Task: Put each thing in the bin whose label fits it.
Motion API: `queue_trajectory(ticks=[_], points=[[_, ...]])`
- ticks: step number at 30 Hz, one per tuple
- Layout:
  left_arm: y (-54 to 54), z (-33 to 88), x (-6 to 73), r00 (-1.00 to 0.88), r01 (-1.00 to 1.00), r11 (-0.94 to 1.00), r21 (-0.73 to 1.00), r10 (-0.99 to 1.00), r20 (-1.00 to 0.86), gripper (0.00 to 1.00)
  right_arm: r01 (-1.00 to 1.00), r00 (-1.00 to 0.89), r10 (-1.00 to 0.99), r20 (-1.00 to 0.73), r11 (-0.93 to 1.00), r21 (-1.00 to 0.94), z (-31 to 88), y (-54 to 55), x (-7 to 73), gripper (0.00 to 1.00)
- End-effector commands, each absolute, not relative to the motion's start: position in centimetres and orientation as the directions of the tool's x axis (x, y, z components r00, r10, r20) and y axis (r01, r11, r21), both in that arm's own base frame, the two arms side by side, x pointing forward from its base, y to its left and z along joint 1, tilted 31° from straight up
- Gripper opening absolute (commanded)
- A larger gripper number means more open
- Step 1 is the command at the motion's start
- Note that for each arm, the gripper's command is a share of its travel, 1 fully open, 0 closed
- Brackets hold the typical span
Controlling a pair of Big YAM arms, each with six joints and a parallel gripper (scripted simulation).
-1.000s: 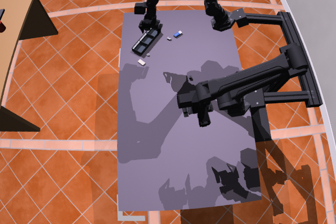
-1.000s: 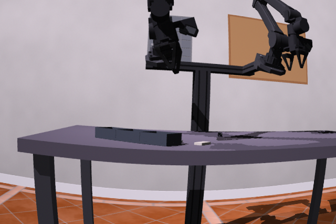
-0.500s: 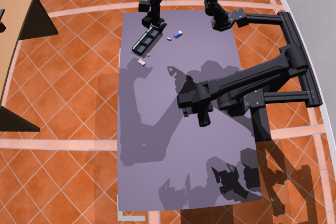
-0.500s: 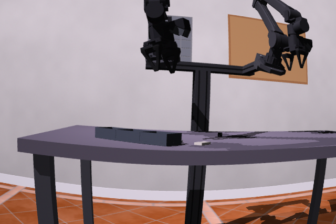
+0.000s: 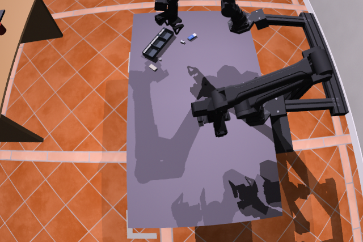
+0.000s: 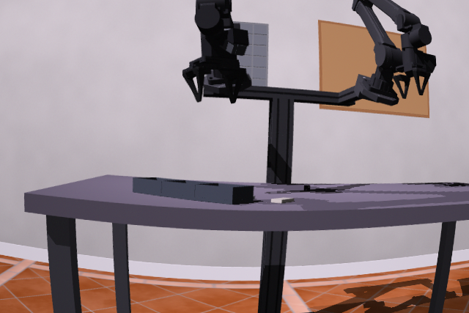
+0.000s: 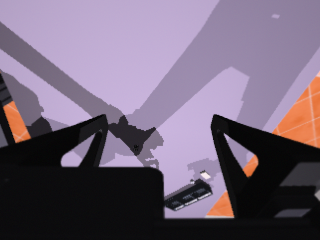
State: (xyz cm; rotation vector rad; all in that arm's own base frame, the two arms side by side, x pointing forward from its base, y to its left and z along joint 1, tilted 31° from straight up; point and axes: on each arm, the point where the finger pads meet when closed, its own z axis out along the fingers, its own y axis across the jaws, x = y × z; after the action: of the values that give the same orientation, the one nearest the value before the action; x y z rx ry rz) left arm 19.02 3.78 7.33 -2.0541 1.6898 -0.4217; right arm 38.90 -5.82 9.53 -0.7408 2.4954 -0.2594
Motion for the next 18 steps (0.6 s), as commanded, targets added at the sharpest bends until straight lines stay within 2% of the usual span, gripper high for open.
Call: queue_trajectory(ticks=[1,5,18], points=[[3.9,7.2,18.7,0.221,-0.843,-0.172,-0.509,-0.975,-0.037,1.0,-0.322,-0.778,-0.419,-0.469,0.906,-0.276,9.7,-6.8,38.3,1.0],[3.9,7.2,18.7,0.221,-0.843,-0.172,-0.509,-0.975,-0.037,1.0,-0.274,-0.796,-0.371,-0.479,0.925,-0.261,9.6,-7.3,37.8,1.0],[3.9,7.2,18.7,0.221,-0.843,-0.172,-0.509,-0.975,-0.037,1.0,0.066,-0.866,-0.008,-0.5,0.989,-0.132,8.1,-8.7,35.2,1.0]])
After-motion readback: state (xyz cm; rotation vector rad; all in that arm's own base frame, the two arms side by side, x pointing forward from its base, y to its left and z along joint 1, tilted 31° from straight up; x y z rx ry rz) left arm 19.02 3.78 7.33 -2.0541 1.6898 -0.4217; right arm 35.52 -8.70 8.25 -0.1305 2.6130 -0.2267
